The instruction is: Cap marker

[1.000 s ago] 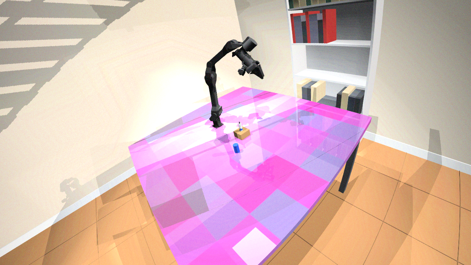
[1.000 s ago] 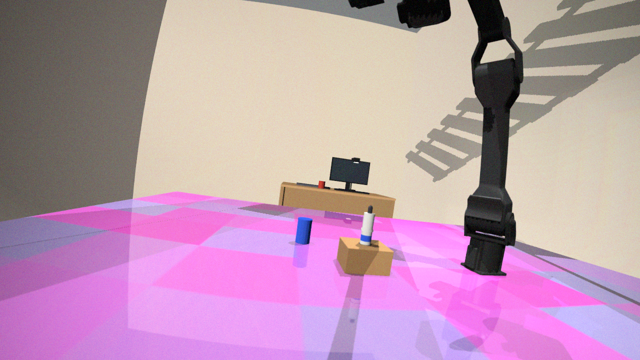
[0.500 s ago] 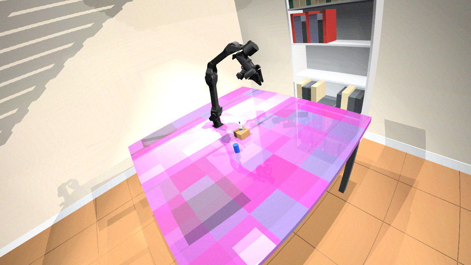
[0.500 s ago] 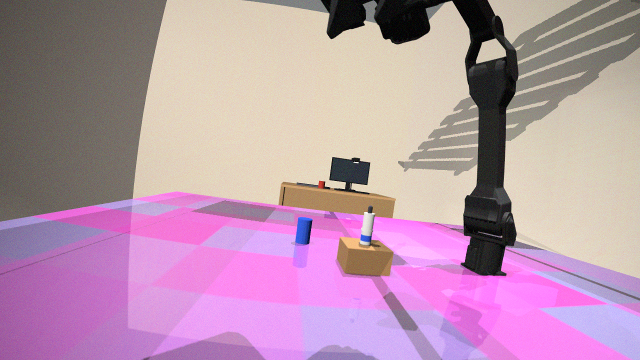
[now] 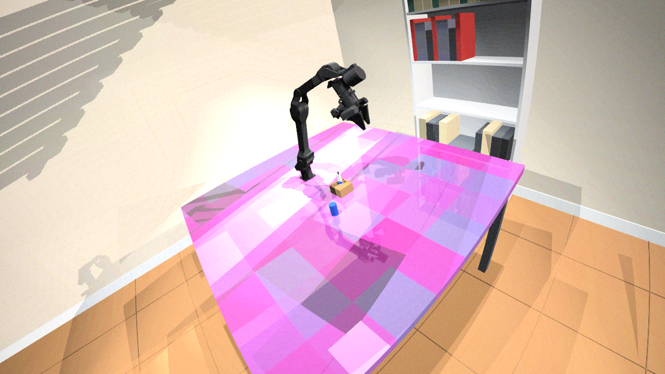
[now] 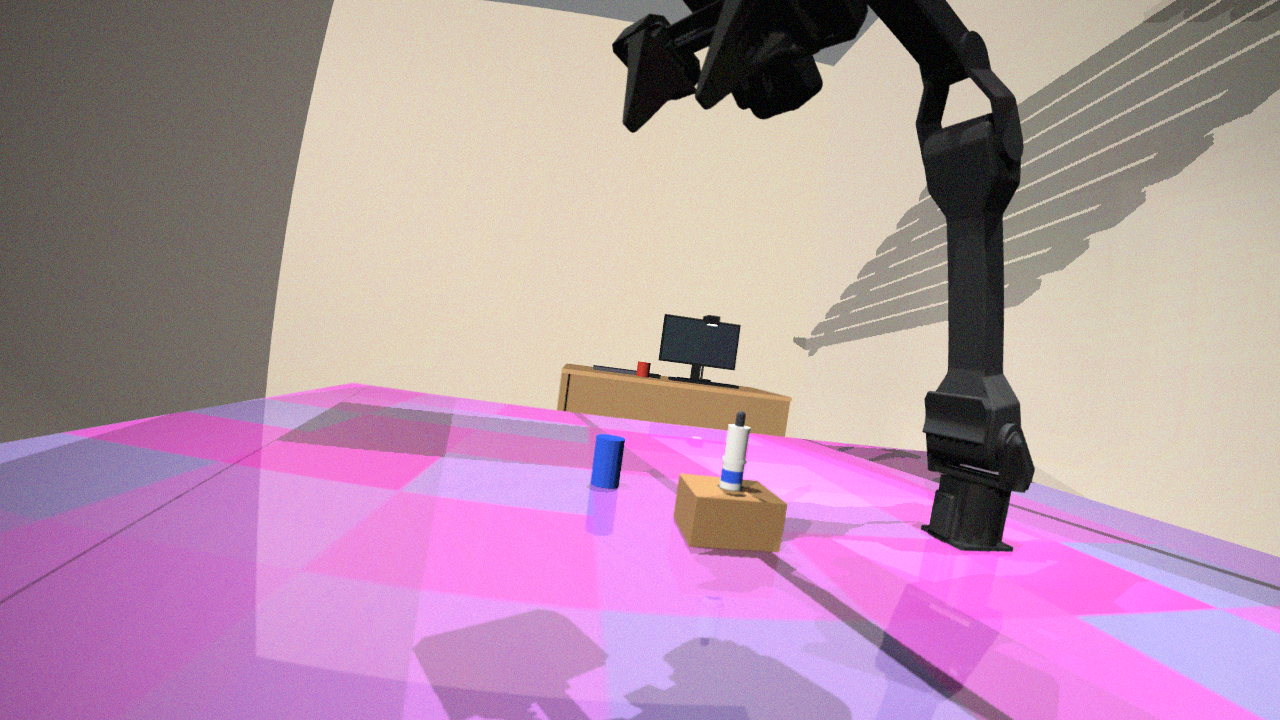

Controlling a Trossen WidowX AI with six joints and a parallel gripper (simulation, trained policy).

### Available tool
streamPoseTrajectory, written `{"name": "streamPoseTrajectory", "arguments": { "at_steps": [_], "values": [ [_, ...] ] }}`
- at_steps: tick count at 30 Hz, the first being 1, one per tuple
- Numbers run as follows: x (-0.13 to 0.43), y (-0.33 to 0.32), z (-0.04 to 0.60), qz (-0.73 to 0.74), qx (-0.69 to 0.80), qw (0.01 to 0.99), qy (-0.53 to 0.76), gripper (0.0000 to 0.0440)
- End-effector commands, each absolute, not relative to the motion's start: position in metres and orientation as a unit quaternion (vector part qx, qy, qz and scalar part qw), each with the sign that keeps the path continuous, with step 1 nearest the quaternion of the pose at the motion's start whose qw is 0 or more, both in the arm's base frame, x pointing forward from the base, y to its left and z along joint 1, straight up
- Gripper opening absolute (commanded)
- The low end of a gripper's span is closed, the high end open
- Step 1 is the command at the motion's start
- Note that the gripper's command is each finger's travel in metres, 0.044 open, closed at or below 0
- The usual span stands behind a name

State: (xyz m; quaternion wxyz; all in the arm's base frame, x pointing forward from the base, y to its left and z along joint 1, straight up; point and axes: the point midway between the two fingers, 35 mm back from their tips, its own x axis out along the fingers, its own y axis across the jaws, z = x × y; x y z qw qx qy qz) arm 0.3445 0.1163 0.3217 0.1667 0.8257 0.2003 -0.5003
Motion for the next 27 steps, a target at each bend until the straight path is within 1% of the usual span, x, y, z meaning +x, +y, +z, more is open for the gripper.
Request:
{"name": "streamPoseTrajectory", "arguments": {
  "at_steps": [1,27],
  "values": [
    [0.348,0.111,0.314,-0.513,0.819,0.165,0.198,0.0340],
    [0.367,0.048,0.280,-0.574,0.795,0.130,0.147,0.0336]
  ]
}}
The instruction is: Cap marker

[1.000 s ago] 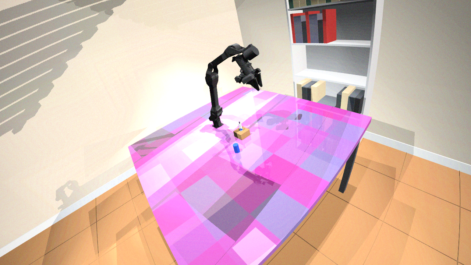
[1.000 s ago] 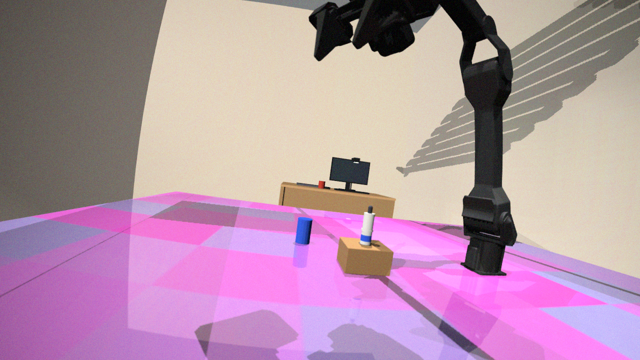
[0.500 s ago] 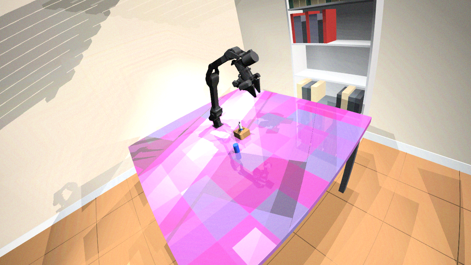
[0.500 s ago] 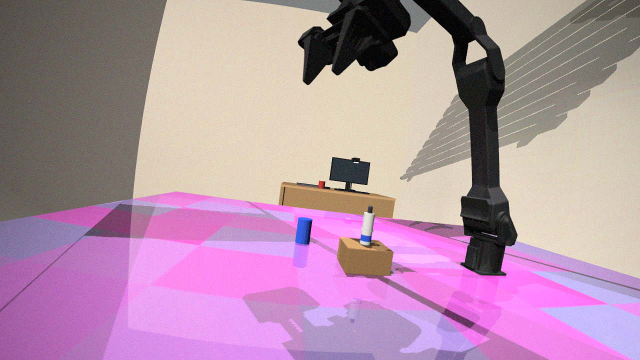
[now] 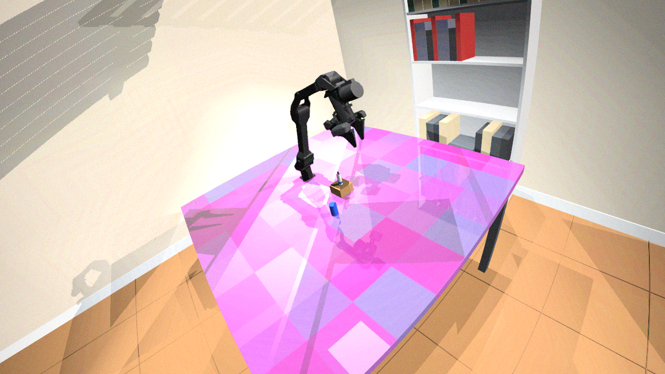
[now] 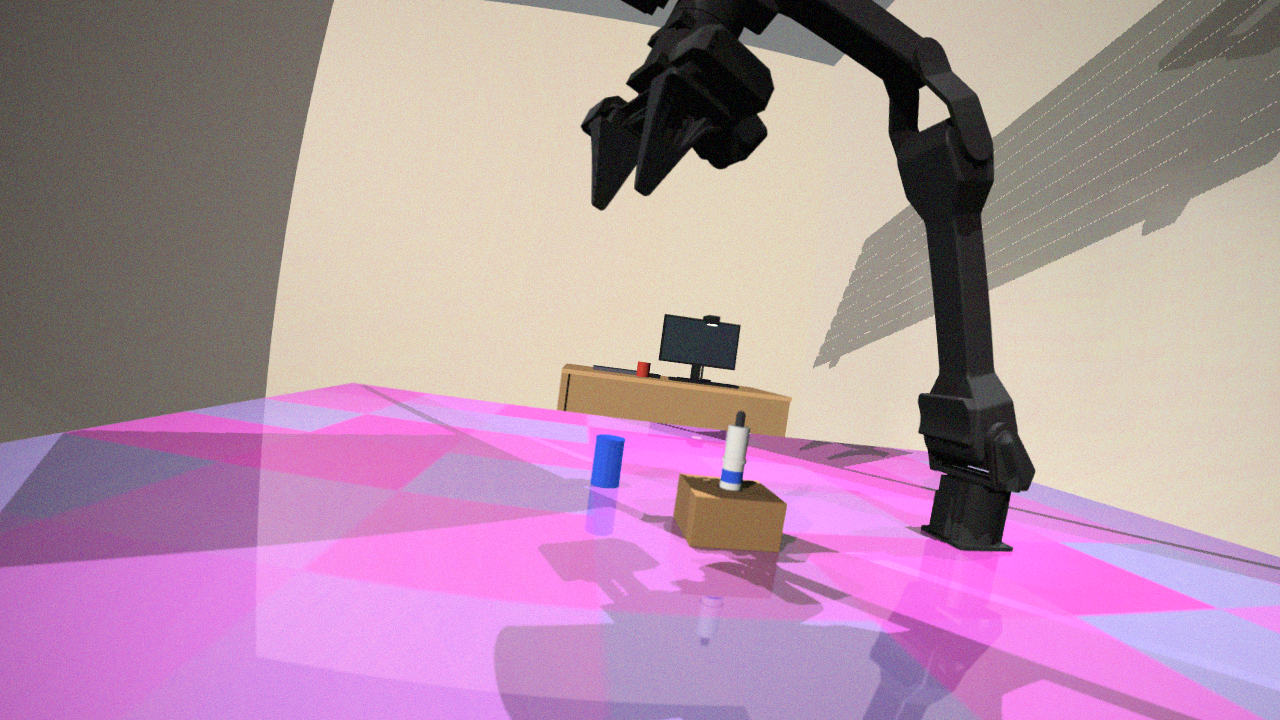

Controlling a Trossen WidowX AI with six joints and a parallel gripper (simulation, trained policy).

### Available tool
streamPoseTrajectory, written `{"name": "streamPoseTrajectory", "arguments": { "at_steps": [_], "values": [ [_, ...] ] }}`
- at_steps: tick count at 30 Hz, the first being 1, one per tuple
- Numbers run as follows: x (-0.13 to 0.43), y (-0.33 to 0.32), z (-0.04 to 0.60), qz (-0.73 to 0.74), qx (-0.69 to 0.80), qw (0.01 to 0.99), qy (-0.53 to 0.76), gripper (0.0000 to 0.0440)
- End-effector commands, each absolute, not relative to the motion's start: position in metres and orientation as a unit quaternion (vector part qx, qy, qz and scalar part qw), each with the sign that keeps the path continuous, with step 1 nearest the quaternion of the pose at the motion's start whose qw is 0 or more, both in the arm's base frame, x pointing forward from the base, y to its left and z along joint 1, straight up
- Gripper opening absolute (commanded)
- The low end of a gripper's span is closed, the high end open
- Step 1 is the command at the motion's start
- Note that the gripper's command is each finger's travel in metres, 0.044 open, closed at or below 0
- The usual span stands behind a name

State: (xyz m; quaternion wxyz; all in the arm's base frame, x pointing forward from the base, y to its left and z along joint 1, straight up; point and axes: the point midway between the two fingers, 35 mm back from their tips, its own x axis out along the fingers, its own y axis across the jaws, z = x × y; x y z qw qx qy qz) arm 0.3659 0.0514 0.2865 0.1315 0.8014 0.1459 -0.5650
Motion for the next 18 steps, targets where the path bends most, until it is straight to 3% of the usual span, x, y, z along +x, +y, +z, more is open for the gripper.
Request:
{"name": "streamPoseTrajectory", "arguments": {
  "at_steps": [1,18],
  "values": [
    [0.368,0.045,0.279,-0.576,0.794,0.128,0.145,0.0336],
    [0.375,0.005,0.256,-0.611,0.776,0.108,0.116,0.0334]
  ]
}}
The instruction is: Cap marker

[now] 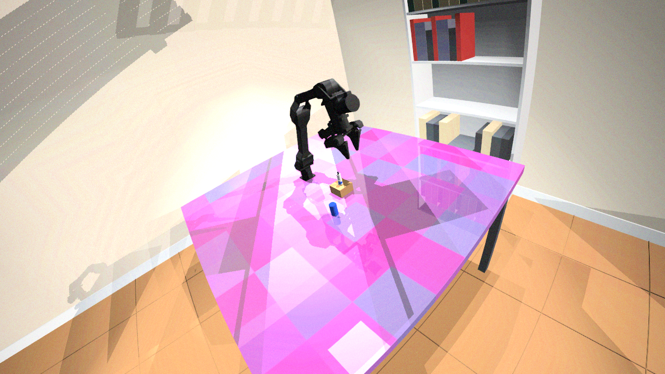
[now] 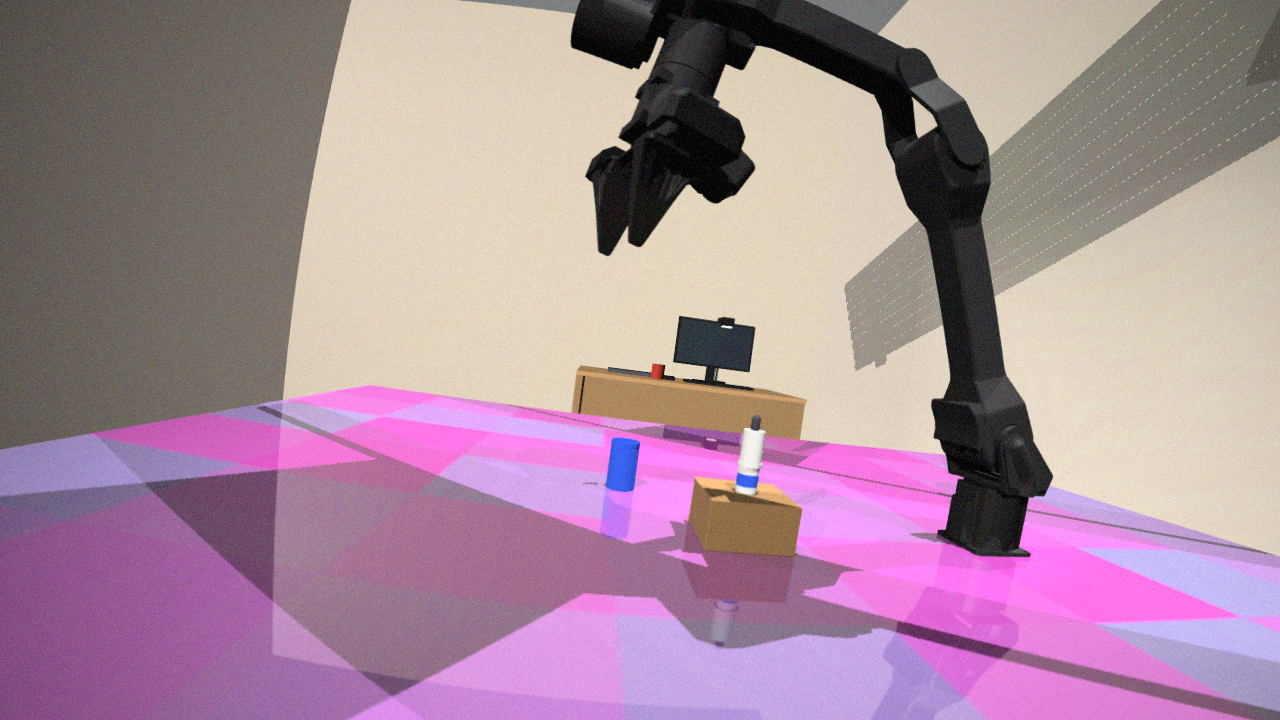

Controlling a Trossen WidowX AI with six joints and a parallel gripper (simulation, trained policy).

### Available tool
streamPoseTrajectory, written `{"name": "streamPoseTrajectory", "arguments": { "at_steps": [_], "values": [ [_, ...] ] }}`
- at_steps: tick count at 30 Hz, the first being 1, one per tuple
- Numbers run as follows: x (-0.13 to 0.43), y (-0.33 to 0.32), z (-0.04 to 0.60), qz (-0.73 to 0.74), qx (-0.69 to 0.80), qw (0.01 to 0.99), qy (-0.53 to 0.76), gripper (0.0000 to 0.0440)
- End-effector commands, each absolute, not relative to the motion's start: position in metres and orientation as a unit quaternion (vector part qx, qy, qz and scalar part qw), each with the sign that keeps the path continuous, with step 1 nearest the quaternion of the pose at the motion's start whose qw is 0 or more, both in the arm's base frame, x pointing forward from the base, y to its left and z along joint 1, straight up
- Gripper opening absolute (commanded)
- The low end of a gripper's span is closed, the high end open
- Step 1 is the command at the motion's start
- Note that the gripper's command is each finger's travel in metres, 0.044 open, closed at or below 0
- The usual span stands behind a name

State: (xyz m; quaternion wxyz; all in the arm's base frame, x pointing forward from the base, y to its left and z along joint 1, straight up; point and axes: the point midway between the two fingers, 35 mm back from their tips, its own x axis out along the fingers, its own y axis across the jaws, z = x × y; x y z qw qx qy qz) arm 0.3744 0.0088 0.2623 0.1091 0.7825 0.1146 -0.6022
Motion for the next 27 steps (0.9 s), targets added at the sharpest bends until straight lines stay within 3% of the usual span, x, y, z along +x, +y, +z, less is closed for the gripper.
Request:
{"name": "streamPoseTrajectory", "arguments": {
  "at_steps": [1,27],
  "values": [
    [0.376,0.003,0.254,-0.613,0.775,0.106,0.114,0.0333],
    [0.379,-0.053,0.213,-0.664,0.739,0.081,0.080,0.0329]
  ]
}}
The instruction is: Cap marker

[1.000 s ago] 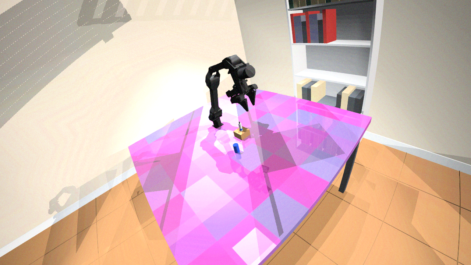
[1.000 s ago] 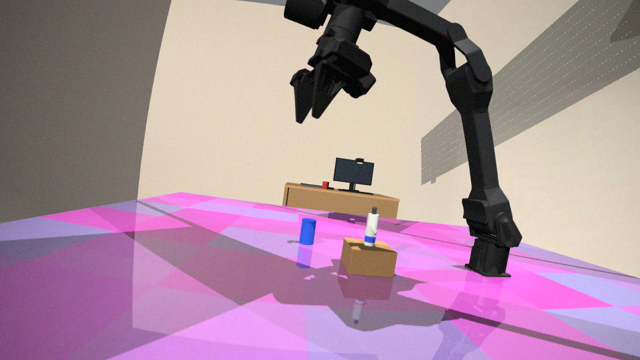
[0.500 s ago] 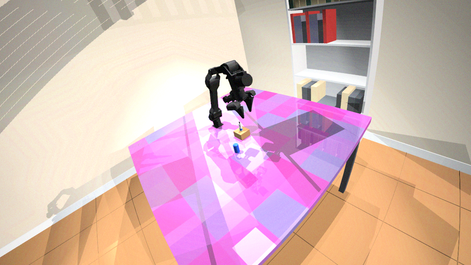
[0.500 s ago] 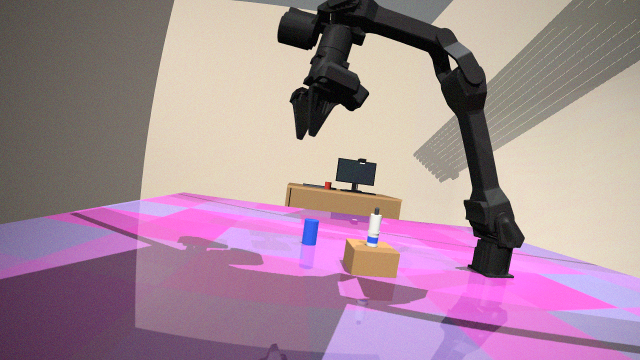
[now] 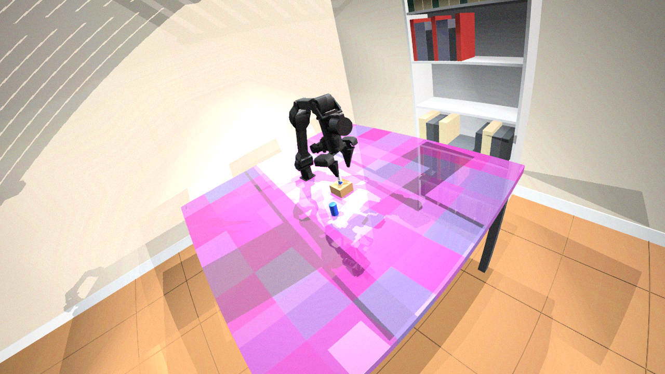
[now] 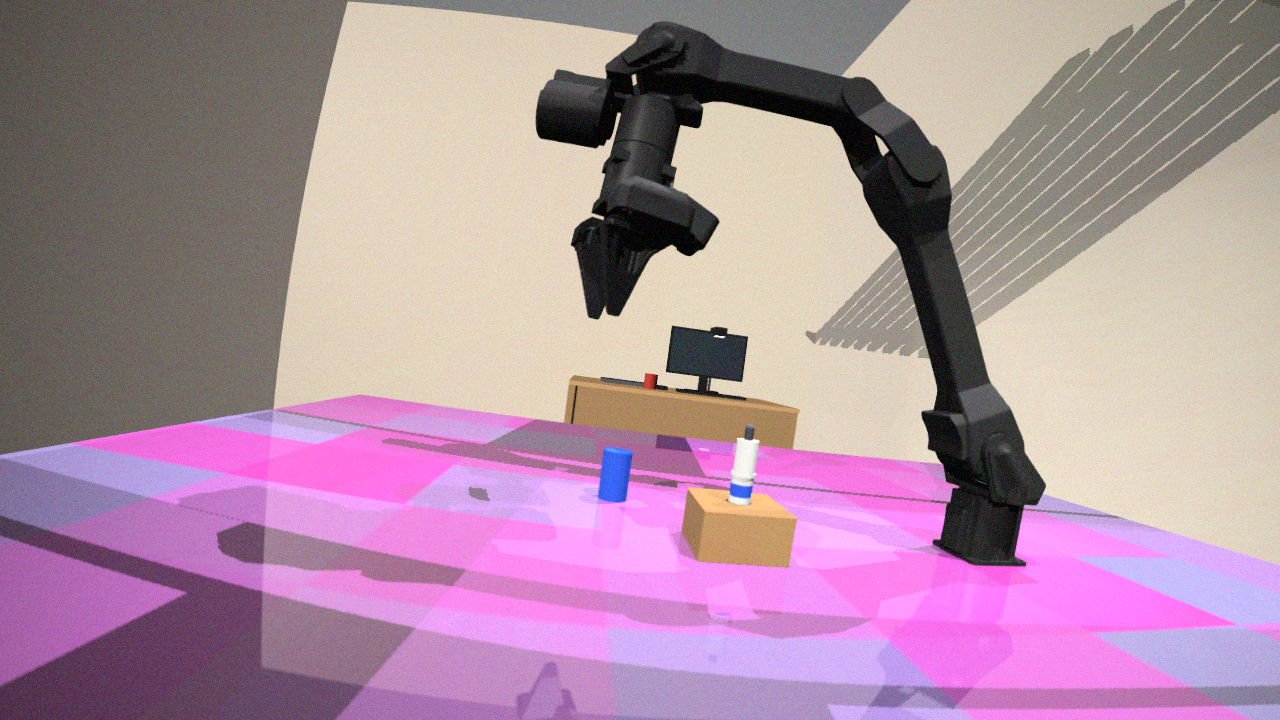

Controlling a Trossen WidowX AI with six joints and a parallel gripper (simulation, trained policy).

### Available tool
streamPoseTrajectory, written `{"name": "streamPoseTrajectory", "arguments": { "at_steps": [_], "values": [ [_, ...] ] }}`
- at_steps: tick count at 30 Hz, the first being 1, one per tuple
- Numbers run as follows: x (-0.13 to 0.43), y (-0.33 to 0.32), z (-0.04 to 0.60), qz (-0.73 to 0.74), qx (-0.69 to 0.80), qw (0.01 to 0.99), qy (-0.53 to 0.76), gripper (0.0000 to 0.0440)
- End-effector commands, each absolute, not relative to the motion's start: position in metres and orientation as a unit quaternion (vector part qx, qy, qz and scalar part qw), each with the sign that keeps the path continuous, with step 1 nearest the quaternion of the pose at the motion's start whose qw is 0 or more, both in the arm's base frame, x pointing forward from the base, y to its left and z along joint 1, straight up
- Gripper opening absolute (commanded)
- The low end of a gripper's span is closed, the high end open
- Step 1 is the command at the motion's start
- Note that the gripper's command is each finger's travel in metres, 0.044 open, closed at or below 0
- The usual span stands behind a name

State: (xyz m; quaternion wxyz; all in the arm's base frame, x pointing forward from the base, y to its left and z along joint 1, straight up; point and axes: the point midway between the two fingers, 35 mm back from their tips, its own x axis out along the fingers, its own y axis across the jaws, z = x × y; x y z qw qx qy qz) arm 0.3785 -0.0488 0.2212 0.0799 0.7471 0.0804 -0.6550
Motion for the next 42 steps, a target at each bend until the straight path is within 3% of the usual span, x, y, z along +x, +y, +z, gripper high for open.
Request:
{"name": "streamPoseTrajectory", "arguments": {
  "at_steps": [1,42],
  "values": [
    [0.378,-0.055,0.212,-0.666,0.737,0.080,0.079,0.0329],
    [0.364,-0.105,0.116,-0.743,0.662,0.040,0.092,0.0309]
  ]
}}
